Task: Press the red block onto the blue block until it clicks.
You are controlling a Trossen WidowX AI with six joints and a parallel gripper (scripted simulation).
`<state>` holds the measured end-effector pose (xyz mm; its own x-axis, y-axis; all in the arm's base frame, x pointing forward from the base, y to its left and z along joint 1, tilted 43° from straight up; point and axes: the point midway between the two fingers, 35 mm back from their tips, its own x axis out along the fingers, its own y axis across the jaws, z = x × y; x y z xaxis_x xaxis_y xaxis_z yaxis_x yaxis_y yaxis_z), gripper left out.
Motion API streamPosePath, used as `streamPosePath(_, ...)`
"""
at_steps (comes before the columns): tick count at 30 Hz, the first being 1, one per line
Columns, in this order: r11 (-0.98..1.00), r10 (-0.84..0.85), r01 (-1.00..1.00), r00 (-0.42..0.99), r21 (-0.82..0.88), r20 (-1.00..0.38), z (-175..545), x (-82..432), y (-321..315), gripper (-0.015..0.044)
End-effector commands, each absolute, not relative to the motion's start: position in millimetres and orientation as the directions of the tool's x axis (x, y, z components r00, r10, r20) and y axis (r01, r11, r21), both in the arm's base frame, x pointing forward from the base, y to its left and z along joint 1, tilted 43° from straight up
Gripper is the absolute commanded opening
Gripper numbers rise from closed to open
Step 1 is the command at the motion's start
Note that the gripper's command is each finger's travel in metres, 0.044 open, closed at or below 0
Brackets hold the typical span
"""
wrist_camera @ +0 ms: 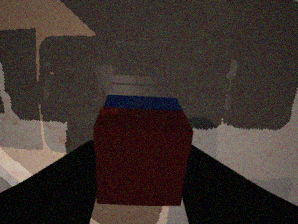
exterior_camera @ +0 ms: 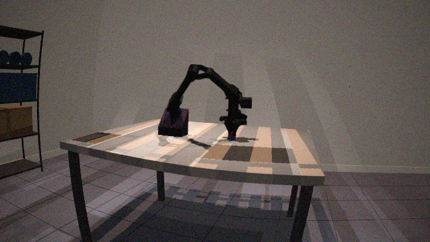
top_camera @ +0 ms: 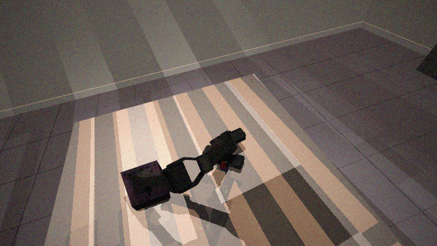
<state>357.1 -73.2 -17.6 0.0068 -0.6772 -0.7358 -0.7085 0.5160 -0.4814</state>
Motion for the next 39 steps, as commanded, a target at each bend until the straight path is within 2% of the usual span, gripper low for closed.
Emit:
streamPosePath(1, 0.513, -0.681, -0.71, 0.006, -0.483, -0.732, -19, 357, -76, 0.0)
streamPosePath(9, 0.514, -0.678, -0.709, 0.008, -0.483, -0.735, -18, 357, -74, 0.0)
streamPosePath(17, 0.514, -0.678, -0.709, 0.008, -0.483, -0.735, -18, 357, -74, 0.021)
streamPosePath(18, 0.514, -0.678, -0.709, 0.008, -0.483, -0.735, -18, 357, -74, 0.022)
streamPosePath(25, 0.514, -0.678, -0.709, 0.009, -0.483, -0.735, -16, 358, -72, 0.022)
streamPosePath(32, 0.515, -0.678, -0.71, 0.006, -0.481, -0.735, 53, 358, -6, 0.022)
streamPosePath(39, 0.515, -0.678, -0.71, 0.006, -0.481, -0.735, 54, 360, -3, 0.022)
